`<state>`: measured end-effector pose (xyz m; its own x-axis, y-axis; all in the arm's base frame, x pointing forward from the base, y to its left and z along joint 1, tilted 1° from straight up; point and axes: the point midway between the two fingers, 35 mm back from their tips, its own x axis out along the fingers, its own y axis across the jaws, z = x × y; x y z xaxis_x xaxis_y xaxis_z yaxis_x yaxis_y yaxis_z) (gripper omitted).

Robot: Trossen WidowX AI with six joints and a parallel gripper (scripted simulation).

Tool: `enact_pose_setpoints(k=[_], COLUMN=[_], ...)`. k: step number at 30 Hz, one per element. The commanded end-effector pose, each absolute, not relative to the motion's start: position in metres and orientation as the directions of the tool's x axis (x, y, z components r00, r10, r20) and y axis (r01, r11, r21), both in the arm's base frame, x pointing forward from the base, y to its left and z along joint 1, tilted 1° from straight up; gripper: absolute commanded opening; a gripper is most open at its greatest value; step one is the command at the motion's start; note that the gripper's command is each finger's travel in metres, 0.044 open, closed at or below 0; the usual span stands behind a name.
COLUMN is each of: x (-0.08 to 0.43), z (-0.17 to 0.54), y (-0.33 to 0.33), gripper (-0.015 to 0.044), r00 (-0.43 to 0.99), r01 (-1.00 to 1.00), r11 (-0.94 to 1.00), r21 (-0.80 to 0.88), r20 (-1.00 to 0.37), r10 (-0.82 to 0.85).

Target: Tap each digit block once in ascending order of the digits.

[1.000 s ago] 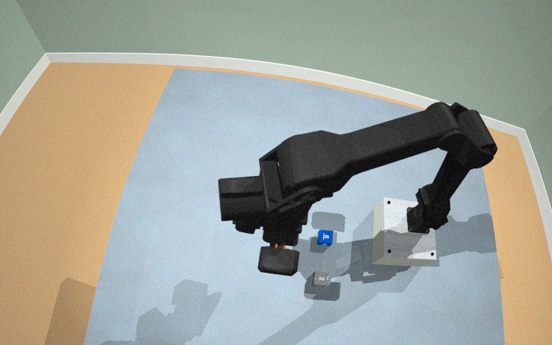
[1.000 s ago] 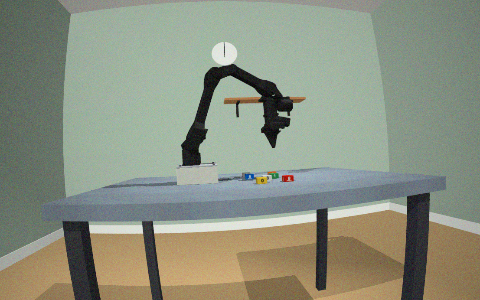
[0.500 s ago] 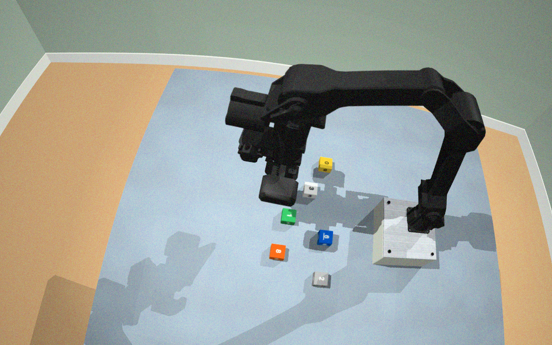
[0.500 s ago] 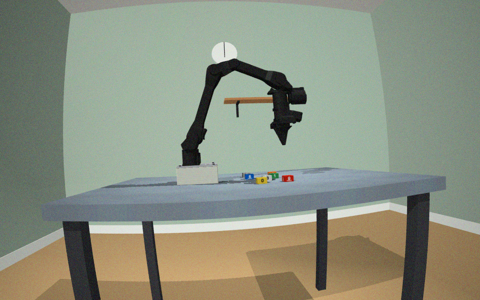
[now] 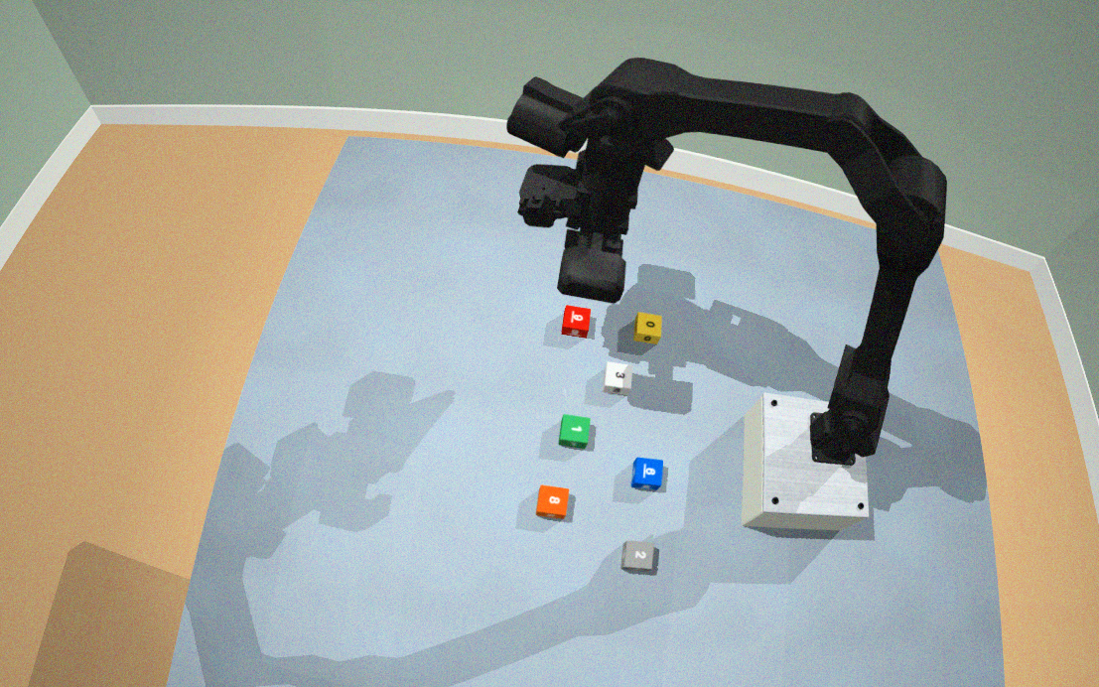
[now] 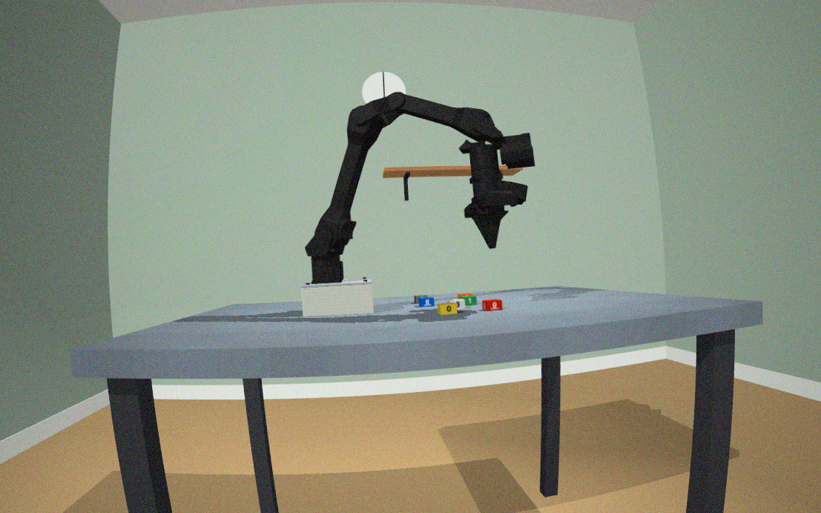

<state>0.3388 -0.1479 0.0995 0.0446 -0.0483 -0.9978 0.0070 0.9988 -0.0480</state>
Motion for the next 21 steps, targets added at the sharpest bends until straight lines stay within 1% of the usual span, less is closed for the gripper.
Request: enact_pose_setpoints(k=[1, 4, 21], x=[0.338, 0.336, 0.337], z=[0.046, 0.023, 0.006], y=[-0.153, -0.153, -0.153], gripper=[0.0020, 0.0020, 0.0020], r00=[0.026, 0.026, 0.026], r01=[-0.001, -0.001, -0.001], r11=[0.999, 0.999, 0.999], r21=[-0.039, -0.039, -0.039], r20=[-0.999, -0.999, -0.999], r10=[-0.039, -0.039, -0.039])
